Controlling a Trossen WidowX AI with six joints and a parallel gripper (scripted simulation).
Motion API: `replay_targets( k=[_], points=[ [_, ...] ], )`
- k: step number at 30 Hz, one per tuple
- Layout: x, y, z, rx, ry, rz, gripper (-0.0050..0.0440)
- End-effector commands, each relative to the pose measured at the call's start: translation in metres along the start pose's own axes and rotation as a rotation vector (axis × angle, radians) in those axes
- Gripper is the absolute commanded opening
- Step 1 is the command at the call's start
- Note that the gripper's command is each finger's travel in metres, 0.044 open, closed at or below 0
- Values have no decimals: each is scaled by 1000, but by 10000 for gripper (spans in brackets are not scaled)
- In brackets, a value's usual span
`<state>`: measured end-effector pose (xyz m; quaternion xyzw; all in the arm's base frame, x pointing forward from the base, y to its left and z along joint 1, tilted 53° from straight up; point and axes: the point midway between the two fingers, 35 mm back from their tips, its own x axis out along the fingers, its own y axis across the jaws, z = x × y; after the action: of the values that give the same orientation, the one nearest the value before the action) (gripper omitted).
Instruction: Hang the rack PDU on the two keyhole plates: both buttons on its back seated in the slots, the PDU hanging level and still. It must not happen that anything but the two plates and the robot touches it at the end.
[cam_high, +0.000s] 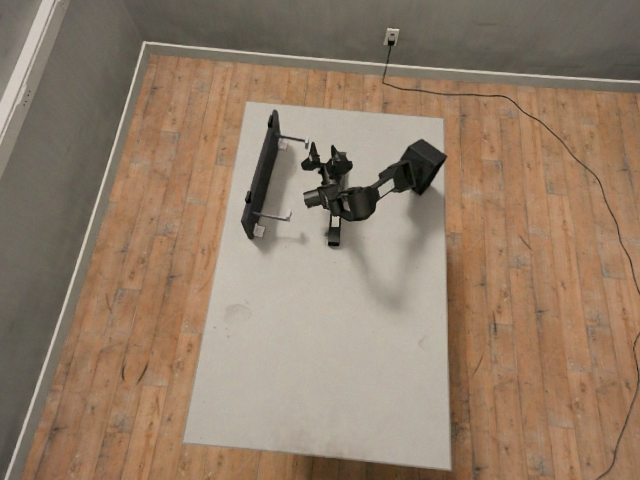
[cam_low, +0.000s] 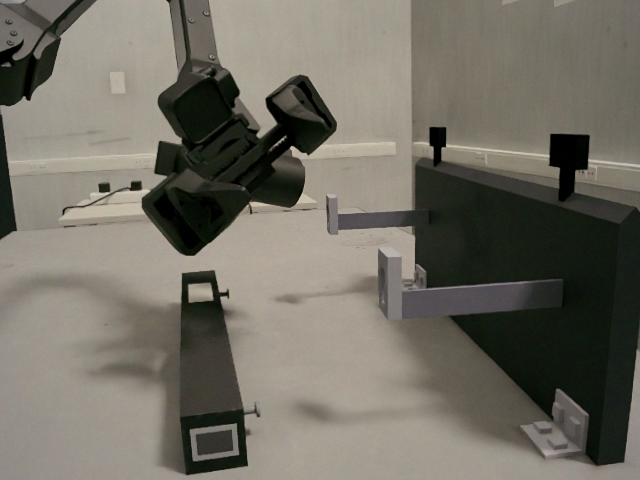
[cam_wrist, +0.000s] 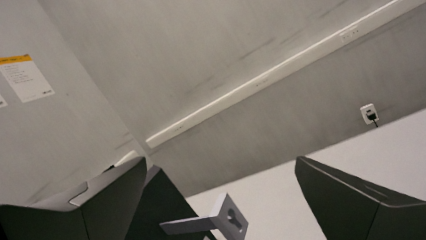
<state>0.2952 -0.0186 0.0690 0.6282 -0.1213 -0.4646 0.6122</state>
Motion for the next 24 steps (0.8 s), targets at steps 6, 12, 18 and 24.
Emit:
replay_targets(
  k=[6, 12, 18, 24],
  points=[
    [-1, 2, 0, 8, 2, 3, 400],
    [-1, 2, 0, 8, 2, 3, 400],
    [0, 4, 2, 9, 3, -1, 424],
    [11, 36, 45, 14, -2, -43, 440]
  ],
)
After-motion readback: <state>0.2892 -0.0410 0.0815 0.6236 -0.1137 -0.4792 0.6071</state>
